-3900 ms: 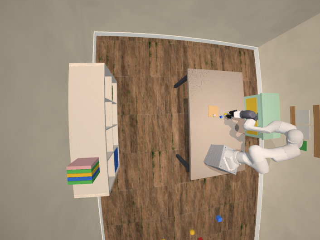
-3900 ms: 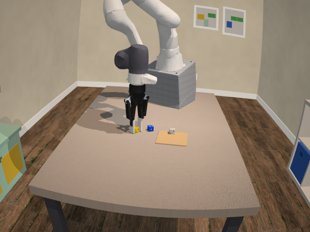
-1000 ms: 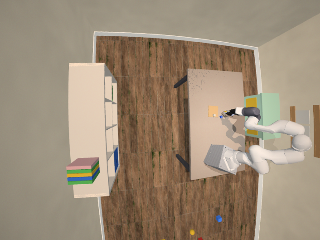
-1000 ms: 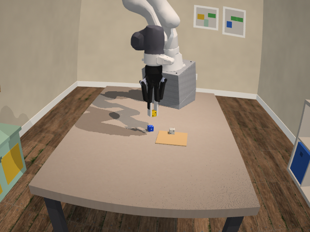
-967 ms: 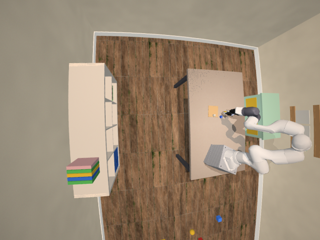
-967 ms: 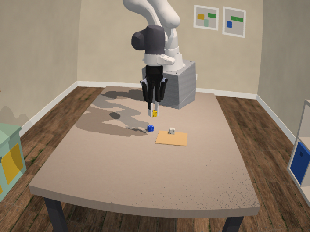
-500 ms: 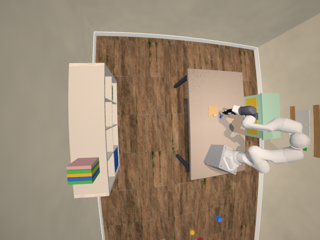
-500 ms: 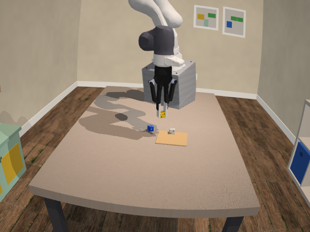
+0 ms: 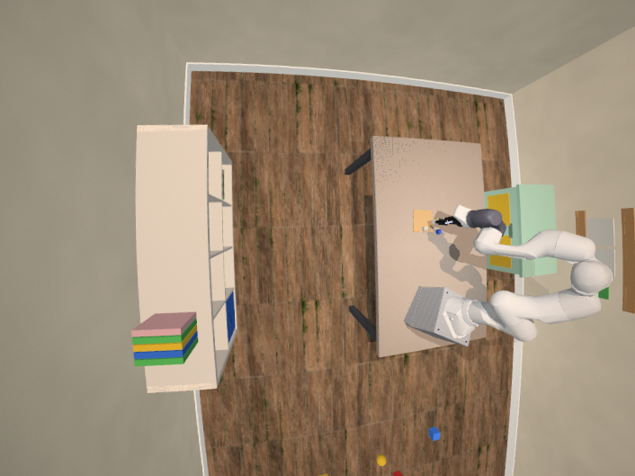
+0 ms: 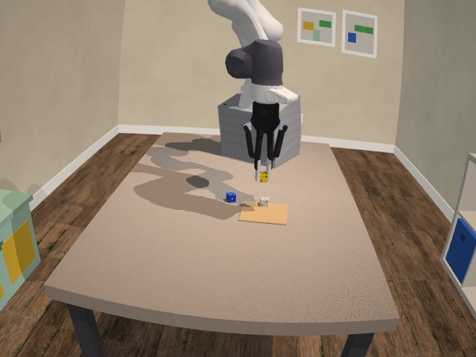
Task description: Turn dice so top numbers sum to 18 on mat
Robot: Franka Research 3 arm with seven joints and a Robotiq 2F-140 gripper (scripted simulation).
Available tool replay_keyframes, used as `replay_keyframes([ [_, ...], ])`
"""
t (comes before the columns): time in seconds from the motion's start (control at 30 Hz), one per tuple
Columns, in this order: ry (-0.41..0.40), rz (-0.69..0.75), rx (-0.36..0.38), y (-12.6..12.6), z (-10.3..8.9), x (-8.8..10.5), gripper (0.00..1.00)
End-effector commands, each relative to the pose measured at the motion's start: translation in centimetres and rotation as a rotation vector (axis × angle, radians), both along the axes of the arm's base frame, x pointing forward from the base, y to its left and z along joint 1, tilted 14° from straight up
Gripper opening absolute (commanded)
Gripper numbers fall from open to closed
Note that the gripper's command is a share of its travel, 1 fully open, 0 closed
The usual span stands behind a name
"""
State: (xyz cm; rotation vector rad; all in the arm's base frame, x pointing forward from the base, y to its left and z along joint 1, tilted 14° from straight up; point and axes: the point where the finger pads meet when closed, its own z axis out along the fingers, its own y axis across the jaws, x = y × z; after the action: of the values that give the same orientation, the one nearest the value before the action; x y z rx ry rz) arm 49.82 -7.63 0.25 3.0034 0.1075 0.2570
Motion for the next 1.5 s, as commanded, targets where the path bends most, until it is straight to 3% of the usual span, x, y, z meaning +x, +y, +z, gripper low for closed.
replay_keyframes([
  [0.0, -0.038, -0.17, 0.005, 1.1, 0.0, 0.4, 0.13],
  [0.67, -0.039, -0.179, 0.006, 1.2, -0.4, 0.5, 0.13],
  [0.97, -0.039, -0.179, 0.006, 0.9, -2.7, 1.0, 0.13],
  [1.47, -0.039, -0.179, 0.006, 0.1, -8.8, 2.1, 0.13],
])
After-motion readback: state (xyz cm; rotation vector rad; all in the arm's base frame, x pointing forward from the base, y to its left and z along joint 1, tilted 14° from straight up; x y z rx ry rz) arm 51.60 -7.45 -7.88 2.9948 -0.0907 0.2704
